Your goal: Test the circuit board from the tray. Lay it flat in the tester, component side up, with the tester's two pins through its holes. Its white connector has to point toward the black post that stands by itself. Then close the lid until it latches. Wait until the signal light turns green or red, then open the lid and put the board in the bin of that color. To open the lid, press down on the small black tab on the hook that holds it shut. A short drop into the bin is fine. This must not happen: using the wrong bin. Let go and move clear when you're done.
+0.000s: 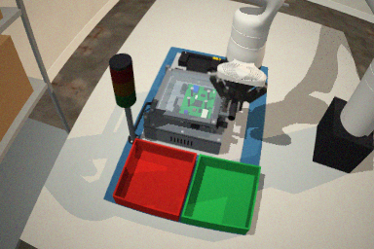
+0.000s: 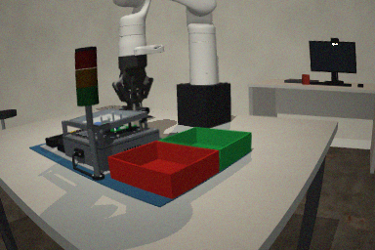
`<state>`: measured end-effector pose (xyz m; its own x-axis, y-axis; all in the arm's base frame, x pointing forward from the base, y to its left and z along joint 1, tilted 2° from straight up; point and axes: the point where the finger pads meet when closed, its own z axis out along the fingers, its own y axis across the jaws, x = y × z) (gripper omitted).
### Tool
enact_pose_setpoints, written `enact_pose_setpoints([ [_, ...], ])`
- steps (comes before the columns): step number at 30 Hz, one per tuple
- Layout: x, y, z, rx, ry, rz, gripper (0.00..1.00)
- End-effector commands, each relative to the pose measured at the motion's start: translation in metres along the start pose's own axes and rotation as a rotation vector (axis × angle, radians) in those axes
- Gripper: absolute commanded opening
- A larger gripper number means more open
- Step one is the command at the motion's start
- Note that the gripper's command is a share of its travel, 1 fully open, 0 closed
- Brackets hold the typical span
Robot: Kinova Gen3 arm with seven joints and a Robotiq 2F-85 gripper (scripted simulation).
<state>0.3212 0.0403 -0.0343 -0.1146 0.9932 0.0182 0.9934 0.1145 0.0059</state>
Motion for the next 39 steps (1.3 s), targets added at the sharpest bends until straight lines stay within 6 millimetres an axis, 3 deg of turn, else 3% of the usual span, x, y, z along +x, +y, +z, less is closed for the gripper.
enact_pose_setpoints([
  [1, 0.0049, 0.0038, 0.0035, -0.004, 0.010, 0.003, 0.00],
  [39, 0.0049, 0.0037, 0.0067, -0.004, 0.010, 0.003, 0.00],
])
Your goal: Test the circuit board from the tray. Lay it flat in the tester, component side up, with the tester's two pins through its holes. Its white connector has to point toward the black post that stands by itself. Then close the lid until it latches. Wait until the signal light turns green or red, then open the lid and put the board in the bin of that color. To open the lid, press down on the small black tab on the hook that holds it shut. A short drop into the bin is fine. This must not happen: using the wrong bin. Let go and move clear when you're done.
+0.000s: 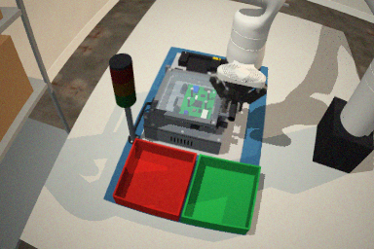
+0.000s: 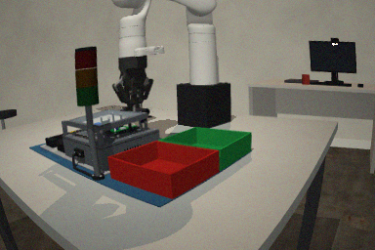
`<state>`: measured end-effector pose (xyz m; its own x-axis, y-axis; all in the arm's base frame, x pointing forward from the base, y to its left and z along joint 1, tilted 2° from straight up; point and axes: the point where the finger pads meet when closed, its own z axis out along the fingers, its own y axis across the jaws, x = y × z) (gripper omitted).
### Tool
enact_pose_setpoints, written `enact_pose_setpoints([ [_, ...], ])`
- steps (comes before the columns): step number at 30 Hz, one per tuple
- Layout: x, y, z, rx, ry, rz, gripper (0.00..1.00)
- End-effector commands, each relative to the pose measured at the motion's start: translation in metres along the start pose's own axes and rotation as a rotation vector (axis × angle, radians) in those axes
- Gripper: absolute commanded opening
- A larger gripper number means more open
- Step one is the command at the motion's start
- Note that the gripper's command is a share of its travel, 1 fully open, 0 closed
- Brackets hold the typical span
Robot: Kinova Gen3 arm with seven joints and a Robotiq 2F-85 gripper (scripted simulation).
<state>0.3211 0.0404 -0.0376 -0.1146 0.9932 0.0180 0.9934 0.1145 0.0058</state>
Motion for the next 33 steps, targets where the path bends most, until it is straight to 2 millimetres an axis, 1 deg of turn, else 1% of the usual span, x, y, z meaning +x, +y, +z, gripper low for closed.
enact_pose_setpoints([
  [1, 0.0049, 0.0039, 0.0035, -0.004, 0.010, 0.003, 0.00],
  [33, 0.0050, 0.0038, 0.0095, -0.004, 0.010, 0.004, 0.00],
])
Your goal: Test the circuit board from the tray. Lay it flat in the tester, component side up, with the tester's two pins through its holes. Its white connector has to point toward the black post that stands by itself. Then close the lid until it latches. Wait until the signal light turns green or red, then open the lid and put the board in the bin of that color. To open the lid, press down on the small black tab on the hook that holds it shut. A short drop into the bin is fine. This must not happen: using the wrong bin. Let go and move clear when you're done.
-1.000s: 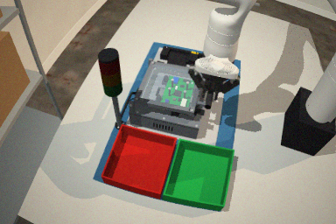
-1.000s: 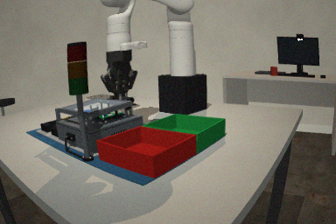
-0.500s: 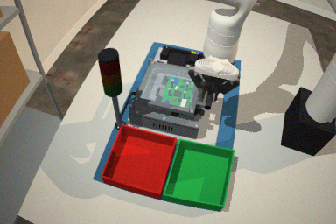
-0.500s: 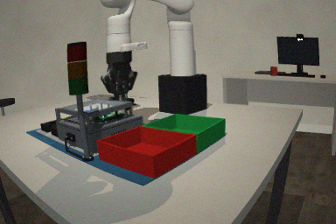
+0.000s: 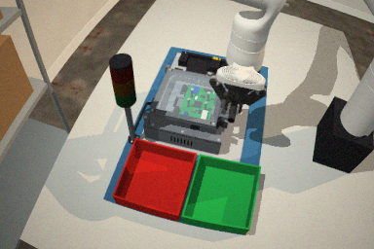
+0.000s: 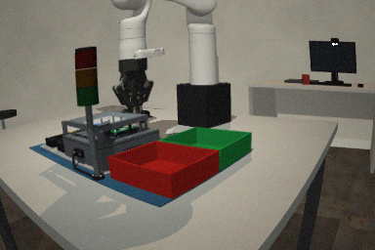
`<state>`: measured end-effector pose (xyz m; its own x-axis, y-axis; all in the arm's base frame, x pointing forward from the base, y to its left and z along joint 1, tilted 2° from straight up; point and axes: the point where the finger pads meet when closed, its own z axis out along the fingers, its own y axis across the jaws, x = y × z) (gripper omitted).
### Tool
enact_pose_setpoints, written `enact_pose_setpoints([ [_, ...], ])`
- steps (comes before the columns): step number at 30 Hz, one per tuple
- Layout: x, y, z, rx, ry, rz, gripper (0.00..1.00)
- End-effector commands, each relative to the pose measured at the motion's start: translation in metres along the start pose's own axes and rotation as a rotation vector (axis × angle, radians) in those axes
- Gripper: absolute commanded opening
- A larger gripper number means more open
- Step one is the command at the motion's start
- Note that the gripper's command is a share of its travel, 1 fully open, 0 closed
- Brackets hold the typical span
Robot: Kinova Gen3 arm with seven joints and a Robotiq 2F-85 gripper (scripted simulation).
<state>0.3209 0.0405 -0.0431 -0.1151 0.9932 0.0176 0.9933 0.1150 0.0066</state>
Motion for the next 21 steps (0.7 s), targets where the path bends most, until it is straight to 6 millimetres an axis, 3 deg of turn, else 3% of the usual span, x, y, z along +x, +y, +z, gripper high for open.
enact_pose_setpoints([
  [1, 0.0049, 0.0038, 0.0040, -0.003, 0.010, 0.005, 0.00],
  [20, 0.0048, 0.0048, 0.0070, -0.006, 0.010, 0.004, 0.00],
  [21, 0.0048, 0.0048, 0.0070, -0.006, 0.010, 0.004, 0.50],
])
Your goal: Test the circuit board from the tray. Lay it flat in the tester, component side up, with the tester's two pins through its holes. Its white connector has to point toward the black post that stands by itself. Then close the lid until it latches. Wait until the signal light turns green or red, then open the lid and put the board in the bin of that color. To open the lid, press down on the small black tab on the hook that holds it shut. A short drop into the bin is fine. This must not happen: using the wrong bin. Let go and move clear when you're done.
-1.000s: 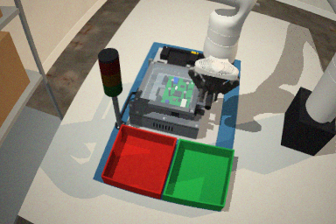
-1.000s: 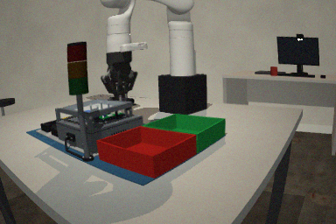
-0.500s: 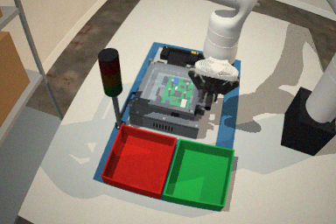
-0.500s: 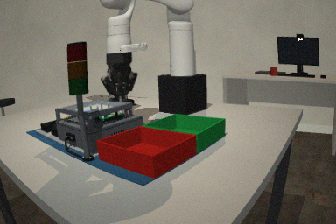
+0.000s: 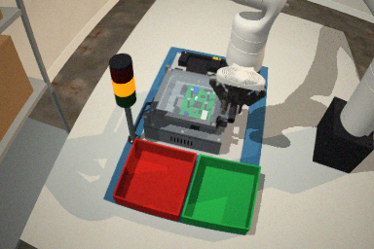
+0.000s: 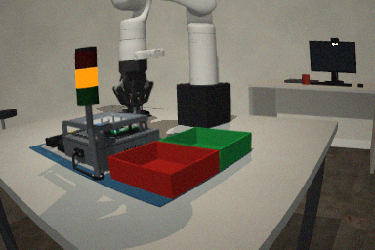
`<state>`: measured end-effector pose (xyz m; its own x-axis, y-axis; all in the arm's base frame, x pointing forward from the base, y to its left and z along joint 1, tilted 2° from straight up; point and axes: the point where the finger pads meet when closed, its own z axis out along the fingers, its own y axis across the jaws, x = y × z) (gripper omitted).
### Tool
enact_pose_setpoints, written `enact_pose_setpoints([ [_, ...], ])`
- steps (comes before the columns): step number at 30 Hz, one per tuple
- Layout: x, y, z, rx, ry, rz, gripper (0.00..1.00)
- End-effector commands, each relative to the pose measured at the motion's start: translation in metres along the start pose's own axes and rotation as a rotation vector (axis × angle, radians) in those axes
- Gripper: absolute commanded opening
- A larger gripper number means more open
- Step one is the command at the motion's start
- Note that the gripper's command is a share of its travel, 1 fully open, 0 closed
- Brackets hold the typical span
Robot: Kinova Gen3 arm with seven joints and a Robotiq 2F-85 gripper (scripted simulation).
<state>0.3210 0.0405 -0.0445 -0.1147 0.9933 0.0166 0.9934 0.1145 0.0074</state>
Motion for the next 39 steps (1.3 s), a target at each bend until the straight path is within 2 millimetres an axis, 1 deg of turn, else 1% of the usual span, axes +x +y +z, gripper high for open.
enact_pose_setpoints([
  [1, 0.0048, 0.0048, 0.0055, -0.005, 0.011, 0.003, 0.50],
  [8, 0.0052, 0.0018, 0.0055, 0.004, 0.012, 0.009, 0.50],
  [11, 0.0048, 0.0048, 0.0055, -0.005, 0.011, 0.002, 0.50],
  [36, 0.0048, 0.0048, 0.0052, -0.005, 0.011, 0.000, 0.50],
  [39, 0.0052, 0.0016, 0.0030, 0.005, 0.012, -0.004, 0.50],
])
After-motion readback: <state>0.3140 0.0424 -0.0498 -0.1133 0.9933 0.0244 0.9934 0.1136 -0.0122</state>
